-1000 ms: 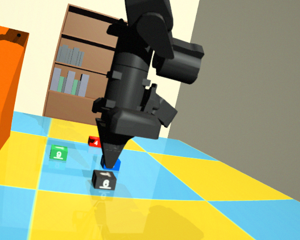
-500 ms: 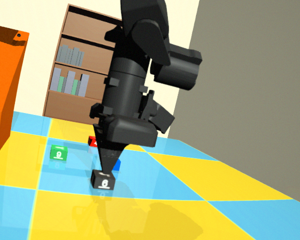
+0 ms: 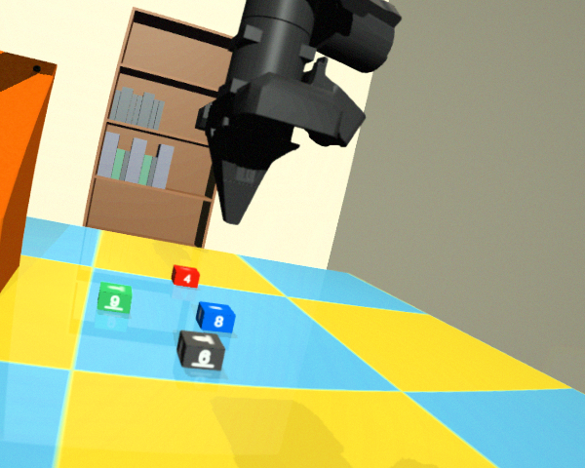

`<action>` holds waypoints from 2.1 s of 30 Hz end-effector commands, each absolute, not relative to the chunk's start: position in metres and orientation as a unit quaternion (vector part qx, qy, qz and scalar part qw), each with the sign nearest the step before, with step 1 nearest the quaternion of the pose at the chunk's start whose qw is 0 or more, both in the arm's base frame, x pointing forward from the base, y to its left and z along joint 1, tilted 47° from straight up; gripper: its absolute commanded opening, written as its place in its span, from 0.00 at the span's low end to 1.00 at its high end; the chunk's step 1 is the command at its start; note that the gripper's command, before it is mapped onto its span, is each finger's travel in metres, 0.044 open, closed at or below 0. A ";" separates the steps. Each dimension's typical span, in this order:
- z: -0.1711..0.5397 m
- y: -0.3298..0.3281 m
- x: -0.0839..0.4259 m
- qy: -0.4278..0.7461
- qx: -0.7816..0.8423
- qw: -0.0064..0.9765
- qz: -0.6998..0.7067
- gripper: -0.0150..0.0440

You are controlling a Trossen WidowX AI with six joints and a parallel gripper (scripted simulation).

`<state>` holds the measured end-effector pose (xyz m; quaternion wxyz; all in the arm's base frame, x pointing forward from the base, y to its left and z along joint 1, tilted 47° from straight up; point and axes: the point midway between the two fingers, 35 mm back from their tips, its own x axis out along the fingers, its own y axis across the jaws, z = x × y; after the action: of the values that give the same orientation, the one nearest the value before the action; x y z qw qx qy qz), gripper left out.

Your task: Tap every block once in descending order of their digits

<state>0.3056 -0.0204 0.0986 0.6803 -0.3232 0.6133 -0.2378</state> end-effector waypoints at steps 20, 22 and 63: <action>-0.070 0.157 0.304 0.615 -0.315 0.683 -0.238 0.29; -0.070 0.157 0.304 0.615 -0.315 0.683 -0.238 0.29; -0.146 0.077 0.318 0.614 -0.316 0.683 -0.239 0.29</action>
<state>0.3203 0.0805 -0.1446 0.6852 -0.3116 0.6136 -0.2384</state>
